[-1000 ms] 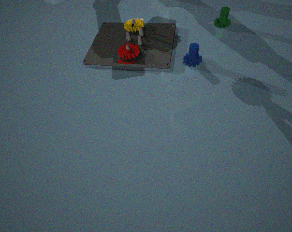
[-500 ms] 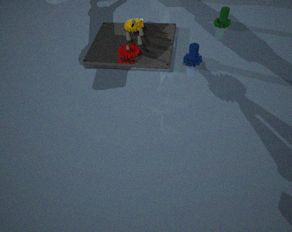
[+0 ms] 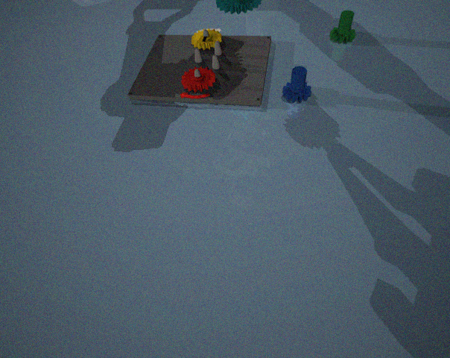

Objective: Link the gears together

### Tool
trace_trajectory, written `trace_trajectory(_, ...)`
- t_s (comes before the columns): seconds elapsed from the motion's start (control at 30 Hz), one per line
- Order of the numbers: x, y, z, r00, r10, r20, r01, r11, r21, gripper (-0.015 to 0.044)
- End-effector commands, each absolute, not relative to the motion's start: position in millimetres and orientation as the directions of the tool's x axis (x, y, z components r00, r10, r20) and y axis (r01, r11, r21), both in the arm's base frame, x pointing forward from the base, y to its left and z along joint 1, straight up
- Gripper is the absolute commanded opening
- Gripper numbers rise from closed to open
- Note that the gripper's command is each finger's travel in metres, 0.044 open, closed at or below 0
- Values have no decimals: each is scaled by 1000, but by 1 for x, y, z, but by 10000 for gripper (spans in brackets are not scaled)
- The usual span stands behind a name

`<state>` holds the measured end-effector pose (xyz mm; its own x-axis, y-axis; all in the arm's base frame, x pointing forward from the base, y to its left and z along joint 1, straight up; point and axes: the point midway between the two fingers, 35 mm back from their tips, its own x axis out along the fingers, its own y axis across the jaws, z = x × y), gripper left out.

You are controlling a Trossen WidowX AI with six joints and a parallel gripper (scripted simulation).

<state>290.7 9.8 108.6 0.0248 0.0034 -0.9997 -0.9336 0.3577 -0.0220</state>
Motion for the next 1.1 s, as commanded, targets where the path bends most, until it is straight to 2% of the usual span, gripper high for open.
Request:
trace_trajectory(0.0, 294, 2, 103, 21, -1, -1000, -936, 353, -20, 0)
trace_trajectory(1.07, 310, -60, 77, 31, -4, -1000, -944, 328, -30, 0)
